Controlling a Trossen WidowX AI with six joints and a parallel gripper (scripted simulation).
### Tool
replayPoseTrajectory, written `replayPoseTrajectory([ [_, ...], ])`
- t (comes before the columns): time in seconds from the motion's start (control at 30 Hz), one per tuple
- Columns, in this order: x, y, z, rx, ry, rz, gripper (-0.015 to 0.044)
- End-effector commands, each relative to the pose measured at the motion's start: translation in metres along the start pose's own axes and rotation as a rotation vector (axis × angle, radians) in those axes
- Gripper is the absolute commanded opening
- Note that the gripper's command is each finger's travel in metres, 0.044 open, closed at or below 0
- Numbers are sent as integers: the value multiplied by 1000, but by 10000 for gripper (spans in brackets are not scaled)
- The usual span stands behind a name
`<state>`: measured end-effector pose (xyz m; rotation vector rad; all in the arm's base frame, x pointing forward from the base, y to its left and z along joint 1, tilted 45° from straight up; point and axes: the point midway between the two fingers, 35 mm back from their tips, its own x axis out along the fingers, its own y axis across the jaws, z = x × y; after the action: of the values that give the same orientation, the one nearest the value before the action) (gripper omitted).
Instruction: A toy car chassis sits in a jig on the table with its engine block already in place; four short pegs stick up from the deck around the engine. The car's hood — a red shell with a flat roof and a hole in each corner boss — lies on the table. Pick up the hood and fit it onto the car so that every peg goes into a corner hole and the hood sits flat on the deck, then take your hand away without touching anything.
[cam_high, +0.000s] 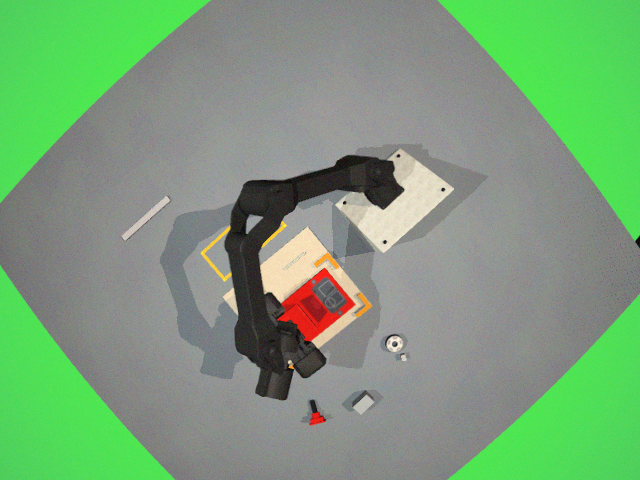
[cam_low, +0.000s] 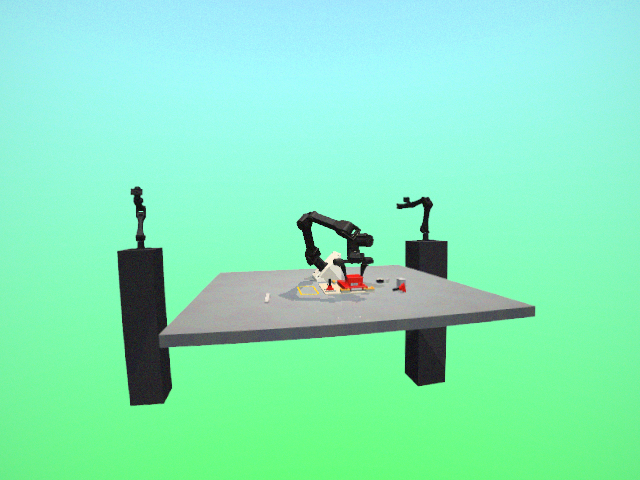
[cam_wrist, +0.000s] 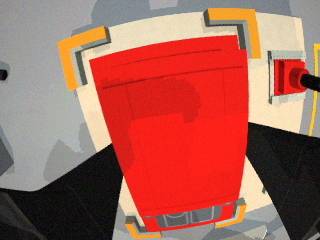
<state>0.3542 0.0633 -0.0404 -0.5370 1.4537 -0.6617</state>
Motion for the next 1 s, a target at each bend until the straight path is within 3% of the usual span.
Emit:
replayPoseTrajectory([
  [0.0, 3, 0, -1, -10, 0, -6, 0],
  [0.97, 2, 0, -1, -8, 0, -4, 0],
])
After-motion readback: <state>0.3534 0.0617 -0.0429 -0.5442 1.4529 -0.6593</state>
